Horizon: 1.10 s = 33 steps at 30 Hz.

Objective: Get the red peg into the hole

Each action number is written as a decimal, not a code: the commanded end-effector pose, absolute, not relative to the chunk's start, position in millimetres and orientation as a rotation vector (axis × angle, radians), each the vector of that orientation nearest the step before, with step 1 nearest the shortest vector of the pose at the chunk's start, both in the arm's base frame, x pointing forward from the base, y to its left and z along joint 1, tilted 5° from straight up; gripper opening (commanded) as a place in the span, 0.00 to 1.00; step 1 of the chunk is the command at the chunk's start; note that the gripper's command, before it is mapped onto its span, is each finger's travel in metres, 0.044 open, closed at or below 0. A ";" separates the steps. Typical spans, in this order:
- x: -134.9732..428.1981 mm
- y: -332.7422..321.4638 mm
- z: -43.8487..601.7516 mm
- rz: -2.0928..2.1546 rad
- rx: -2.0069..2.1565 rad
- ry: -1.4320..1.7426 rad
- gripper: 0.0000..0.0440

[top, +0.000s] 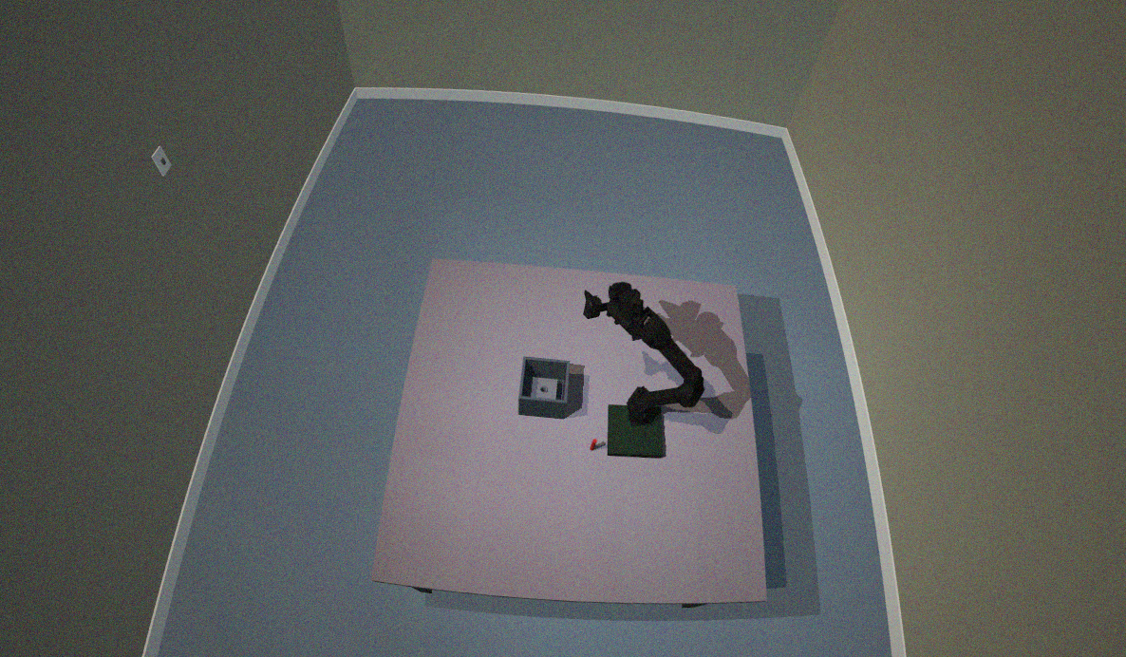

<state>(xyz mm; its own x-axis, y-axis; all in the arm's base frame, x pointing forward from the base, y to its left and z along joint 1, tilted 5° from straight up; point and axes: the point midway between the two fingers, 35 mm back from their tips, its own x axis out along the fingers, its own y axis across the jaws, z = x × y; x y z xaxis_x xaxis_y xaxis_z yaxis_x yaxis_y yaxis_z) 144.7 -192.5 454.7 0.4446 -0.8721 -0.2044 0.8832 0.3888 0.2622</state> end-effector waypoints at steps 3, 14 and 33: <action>177.6 -181.7 431.8 -0.999 0.472 0.103 1.00; 232.6 -138.3 387.6 -0.776 0.708 0.266 1.00; 275.4 -34.6 304.5 -0.543 1.036 0.689 1.00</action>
<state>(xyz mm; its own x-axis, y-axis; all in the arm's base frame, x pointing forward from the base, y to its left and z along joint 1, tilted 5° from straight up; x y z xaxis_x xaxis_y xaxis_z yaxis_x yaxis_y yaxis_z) 273.0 -46.6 318.6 0.7022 -0.1385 -0.6984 0.6776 0.4314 0.5957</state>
